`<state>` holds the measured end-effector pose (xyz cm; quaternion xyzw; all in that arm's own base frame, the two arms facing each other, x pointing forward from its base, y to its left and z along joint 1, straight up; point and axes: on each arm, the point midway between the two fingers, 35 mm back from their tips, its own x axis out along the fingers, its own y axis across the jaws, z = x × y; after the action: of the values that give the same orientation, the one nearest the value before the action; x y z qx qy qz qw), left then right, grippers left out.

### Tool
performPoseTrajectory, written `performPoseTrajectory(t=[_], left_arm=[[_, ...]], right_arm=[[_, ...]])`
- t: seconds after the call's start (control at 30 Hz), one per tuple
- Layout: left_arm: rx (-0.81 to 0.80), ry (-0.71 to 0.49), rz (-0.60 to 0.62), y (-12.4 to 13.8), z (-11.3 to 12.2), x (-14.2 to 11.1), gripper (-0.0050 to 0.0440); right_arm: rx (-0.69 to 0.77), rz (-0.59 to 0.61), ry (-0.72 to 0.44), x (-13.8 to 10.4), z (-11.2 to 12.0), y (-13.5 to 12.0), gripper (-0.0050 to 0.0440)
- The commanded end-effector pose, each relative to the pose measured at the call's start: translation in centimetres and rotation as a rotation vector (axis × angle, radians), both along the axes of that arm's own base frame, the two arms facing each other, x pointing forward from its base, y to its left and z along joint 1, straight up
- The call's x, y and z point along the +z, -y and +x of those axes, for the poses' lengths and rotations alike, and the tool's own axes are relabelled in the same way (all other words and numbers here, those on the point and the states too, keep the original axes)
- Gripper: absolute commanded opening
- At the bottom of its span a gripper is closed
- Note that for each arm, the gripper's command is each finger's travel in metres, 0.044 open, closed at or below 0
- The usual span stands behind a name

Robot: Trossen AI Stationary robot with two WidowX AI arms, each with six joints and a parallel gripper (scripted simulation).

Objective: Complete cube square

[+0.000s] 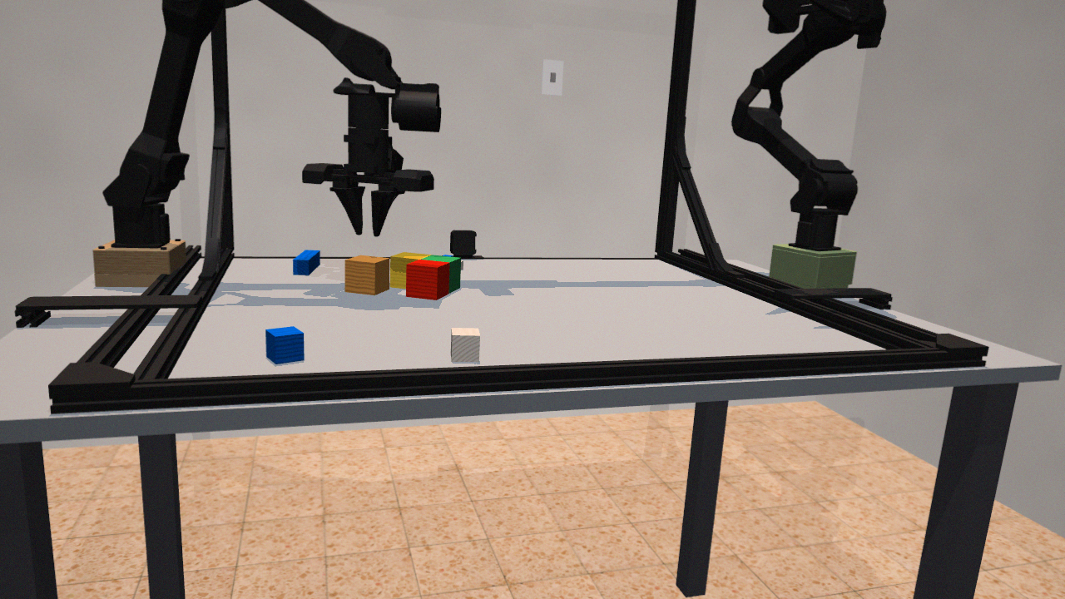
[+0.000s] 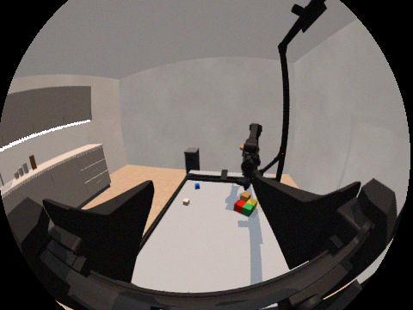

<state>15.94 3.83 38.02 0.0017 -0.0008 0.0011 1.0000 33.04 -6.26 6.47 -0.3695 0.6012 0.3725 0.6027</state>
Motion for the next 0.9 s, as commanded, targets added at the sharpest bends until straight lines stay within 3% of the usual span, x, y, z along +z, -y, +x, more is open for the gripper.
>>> performPoseTrajectory(t=[0.0, 0.03, 0.37, 0.6, 0.87], left_arm=[[-0.002, 0.0, -0.004, 0.1, 0.0, 0.0, 0.04], [-0.002, 0.0, -0.004, 0.1, 0.0, 0.0, 0.04], [-0.002, 0.0, -0.004, 0.1, 0.0, 0.0, 0.04], [-0.002, 0.0, -0.004, 0.1, 0.0, 0.0, 0.04], [-0.002, 0.0, -0.004, 0.1, 0.0, 0.0, 0.04]], right_arm=[[-0.005, -0.005, 0.0, 0.1, 0.0, 0.1, 0.0029], [-0.005, -0.005, 0.0, 0.1, 0.0, 0.1, 0.0005], [-0.005, -0.005, 0.0, 0.1, -0.1, 0.0, 0.0], [-0.005, -0.005, 0.0, -1.0, -6.2, -3.3, 0.0], [-0.005, -0.005, 0.0, -1.5, -7.7, -3.9, 0.0]])
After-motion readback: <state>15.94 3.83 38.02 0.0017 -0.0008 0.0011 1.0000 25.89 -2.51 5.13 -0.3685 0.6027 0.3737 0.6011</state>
